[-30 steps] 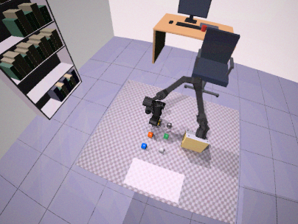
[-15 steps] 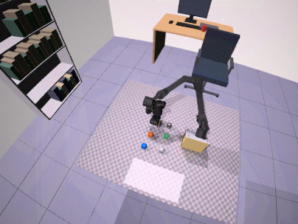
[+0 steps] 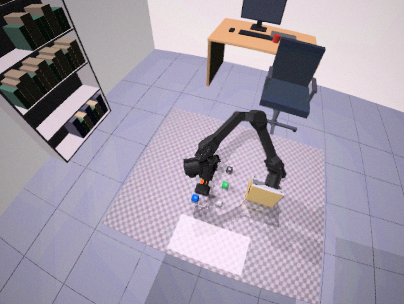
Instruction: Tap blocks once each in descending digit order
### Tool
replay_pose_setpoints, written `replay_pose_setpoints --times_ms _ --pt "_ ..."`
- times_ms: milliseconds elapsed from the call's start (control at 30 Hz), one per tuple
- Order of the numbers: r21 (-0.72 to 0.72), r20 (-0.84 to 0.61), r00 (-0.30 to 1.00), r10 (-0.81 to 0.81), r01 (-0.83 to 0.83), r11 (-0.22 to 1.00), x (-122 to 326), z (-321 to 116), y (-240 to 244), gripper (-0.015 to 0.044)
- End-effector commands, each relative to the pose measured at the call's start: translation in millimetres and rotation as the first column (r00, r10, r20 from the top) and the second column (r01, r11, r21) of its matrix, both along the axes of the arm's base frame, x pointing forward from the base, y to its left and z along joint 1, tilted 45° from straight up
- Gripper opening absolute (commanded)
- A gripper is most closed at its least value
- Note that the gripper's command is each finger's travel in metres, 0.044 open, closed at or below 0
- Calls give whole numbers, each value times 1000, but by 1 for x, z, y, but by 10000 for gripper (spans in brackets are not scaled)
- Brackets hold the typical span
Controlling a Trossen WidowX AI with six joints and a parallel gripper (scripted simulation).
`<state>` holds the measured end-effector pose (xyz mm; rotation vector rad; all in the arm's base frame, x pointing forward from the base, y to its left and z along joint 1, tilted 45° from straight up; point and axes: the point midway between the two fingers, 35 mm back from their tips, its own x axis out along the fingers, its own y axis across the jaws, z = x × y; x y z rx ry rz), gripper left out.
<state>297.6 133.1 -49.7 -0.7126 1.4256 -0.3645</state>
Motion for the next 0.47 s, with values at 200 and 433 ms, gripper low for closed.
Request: replay_pose_setpoints --times_ms 200,433 --pt "-53 45 998 -52 54 997 -85 -56 81 400" --pt "-54 47 997 -53 55 997 -87 -57 82 400"
